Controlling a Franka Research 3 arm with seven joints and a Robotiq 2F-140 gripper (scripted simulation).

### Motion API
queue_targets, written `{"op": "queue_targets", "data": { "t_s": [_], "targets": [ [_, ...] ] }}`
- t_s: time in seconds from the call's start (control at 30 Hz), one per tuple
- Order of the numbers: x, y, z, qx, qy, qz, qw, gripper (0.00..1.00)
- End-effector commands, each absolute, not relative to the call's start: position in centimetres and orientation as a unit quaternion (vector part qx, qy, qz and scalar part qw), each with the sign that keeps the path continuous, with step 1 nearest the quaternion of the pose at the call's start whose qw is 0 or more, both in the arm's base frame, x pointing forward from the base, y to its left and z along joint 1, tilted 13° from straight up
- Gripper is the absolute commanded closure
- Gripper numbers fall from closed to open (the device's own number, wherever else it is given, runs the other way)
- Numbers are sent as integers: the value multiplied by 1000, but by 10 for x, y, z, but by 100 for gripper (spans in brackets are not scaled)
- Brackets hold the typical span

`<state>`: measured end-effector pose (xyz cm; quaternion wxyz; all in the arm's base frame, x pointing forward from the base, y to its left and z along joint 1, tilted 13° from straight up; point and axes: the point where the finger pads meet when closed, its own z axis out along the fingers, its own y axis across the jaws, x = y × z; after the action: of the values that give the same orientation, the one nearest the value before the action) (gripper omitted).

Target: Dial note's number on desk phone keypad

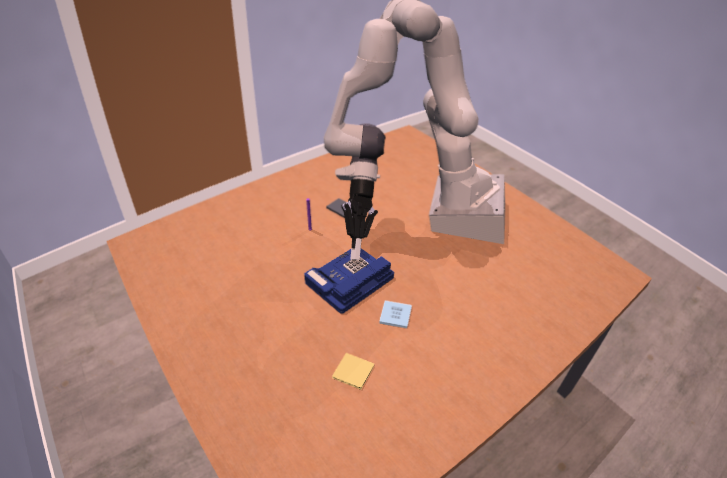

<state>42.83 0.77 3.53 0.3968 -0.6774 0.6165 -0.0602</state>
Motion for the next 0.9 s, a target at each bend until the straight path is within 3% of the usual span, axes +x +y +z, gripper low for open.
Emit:
{"op": "queue_targets", "data": {
  "t_s": [0.0, 0.87],
  "targets": [
    [429, 6, 35, -677, 616, -62, 398, 100],
    [428, 9, 46, -677, 616, -62, 398, 100]
  ]
}}
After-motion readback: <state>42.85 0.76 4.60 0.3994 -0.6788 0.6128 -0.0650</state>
